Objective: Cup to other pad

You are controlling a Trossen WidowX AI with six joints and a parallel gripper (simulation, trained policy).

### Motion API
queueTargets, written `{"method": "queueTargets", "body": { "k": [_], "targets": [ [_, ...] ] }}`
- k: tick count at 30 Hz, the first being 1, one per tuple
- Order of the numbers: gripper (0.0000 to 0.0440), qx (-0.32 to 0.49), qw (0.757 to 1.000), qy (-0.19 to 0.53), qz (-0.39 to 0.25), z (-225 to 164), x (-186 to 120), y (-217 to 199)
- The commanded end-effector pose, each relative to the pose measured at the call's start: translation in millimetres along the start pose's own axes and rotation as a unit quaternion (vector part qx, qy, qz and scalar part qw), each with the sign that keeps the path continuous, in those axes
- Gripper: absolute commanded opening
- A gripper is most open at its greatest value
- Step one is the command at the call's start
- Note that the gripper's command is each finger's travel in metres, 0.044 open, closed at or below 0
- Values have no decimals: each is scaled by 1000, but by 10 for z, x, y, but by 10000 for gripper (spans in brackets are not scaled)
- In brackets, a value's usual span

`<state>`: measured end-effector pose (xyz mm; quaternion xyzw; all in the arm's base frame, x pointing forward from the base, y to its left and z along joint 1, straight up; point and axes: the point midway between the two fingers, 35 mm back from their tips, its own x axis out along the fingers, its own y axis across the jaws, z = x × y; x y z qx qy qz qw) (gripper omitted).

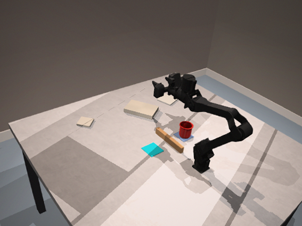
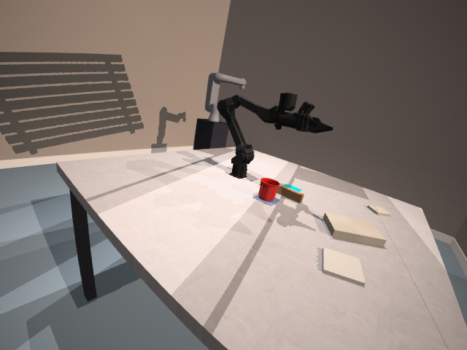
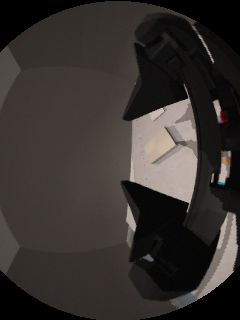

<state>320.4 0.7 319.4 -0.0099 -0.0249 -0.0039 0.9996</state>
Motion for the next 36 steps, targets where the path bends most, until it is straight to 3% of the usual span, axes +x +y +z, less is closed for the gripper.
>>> {"method": "queueTargets", "body": {
  "k": [1,13,36],
  "targets": [
    [374,1,1000,4,-1,-11,-1,2],
    [74,28,996,80,5,-233,-23,107],
    [72,63,962,263,23,-563,-93,338]
  ]
}}
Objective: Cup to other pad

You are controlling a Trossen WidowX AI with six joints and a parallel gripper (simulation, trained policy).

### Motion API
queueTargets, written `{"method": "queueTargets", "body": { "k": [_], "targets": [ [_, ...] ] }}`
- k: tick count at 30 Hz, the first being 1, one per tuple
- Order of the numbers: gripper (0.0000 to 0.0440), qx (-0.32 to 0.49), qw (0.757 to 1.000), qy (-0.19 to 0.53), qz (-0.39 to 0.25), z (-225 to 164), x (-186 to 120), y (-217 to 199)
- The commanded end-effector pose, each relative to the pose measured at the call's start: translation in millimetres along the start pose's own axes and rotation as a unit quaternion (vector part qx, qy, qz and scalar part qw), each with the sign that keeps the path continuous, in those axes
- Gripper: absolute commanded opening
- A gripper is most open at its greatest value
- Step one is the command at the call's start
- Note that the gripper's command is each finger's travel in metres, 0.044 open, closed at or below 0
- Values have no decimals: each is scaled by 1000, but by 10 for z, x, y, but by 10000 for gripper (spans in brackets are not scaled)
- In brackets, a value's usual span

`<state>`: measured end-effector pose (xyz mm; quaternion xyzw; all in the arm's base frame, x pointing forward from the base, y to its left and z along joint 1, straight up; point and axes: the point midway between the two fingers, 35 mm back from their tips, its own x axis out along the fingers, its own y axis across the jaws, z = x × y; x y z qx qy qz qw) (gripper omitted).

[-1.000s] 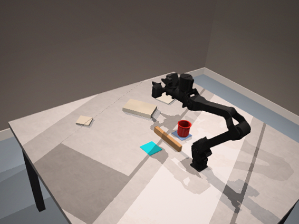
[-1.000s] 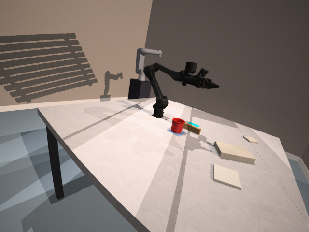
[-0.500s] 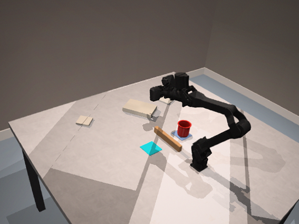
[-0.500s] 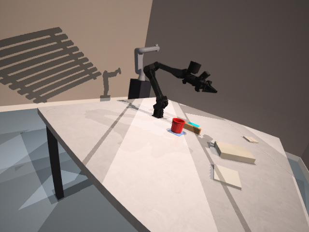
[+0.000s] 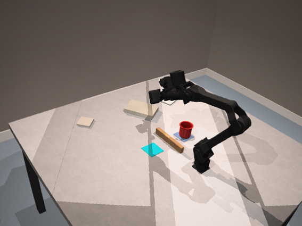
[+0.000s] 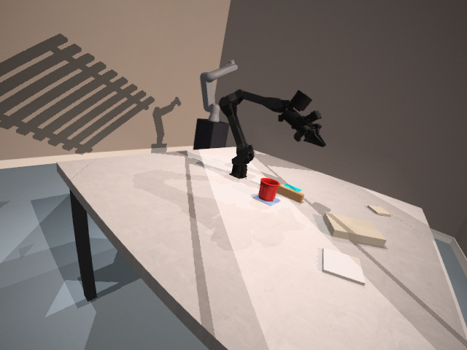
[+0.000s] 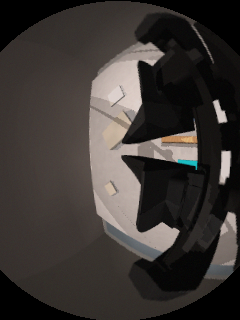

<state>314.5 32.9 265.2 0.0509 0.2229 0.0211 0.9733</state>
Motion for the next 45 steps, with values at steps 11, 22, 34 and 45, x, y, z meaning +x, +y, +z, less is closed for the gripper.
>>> {"method": "queueTargets", "body": {
  "k": [11,22,34,45],
  "targets": [
    [82,4,994,110,-15,-214,9,8],
    [98,-6,979,202,-33,-397,-32,-34],
    [110,-23,953,299,-51,-577,-126,-120],
    [101,-46,919,387,-65,-745,-242,-252]
  ]
}}
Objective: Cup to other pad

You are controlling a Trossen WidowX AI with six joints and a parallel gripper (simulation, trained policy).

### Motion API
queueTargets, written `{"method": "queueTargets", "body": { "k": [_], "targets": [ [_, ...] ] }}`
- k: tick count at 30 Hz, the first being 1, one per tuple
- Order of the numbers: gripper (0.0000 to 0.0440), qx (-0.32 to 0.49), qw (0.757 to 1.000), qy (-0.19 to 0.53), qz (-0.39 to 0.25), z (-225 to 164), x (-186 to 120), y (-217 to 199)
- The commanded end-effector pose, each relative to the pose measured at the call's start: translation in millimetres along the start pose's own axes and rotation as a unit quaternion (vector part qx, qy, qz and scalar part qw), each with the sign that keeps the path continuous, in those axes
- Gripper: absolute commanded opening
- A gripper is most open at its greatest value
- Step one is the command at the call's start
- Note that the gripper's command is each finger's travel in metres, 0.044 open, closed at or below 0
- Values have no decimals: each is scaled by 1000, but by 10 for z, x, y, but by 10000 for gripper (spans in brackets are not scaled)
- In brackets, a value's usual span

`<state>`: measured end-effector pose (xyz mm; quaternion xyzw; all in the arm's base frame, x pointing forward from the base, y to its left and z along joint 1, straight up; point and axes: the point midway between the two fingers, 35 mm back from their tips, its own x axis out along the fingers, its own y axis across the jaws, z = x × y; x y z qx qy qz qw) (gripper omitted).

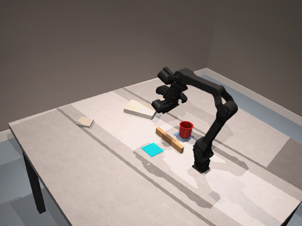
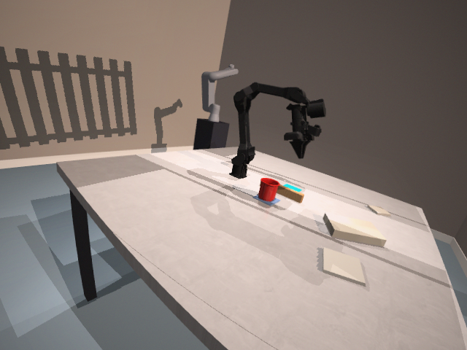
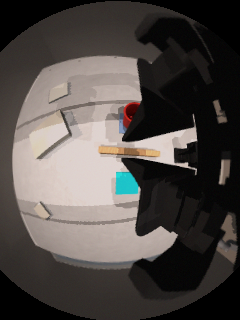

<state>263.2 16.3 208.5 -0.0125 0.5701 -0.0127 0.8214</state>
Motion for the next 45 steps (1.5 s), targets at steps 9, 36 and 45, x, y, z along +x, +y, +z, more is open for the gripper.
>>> {"method": "queueTargets", "body": {
  "k": [9,36,45],
  "targets": [
    [110,-25,996,89,-18,-210,70,-165],
    [141,-42,978,201,-30,-525,481,-569],
    [158,-54,974,219,-26,-625,666,-690]
  ]
}}
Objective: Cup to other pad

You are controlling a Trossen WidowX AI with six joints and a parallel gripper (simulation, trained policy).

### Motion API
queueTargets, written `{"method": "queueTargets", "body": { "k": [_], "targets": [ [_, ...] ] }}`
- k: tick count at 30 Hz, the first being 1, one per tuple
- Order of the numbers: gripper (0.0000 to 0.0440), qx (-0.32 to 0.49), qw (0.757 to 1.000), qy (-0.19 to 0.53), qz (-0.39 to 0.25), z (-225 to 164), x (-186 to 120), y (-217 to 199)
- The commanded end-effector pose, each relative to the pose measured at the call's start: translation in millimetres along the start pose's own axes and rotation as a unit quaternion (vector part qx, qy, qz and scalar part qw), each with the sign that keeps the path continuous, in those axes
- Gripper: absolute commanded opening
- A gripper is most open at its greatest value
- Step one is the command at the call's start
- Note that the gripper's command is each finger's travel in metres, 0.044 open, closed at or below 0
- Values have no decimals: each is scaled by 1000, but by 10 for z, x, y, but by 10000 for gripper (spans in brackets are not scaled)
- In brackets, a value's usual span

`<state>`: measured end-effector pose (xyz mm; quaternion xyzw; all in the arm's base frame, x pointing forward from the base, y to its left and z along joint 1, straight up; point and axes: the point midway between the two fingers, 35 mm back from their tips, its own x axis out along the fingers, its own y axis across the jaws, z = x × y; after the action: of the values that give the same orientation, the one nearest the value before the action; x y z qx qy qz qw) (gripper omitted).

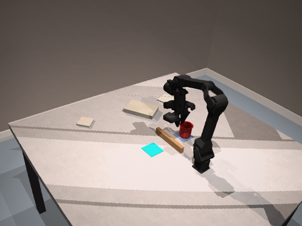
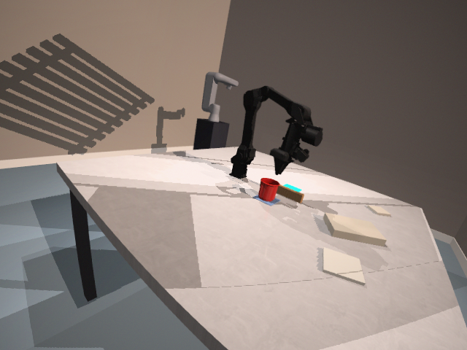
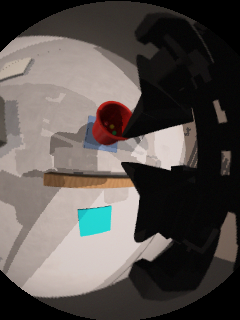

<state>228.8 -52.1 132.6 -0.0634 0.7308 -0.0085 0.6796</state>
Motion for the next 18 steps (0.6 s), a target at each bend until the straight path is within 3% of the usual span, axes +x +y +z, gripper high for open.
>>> {"method": "queueTargets", "body": {
  "k": [1,18],
  "targets": [
    [160,-8,1000,9,-1,-13,88,-37],
    [181,-65,997,29,15,-47,564,-139]
  ]
}}
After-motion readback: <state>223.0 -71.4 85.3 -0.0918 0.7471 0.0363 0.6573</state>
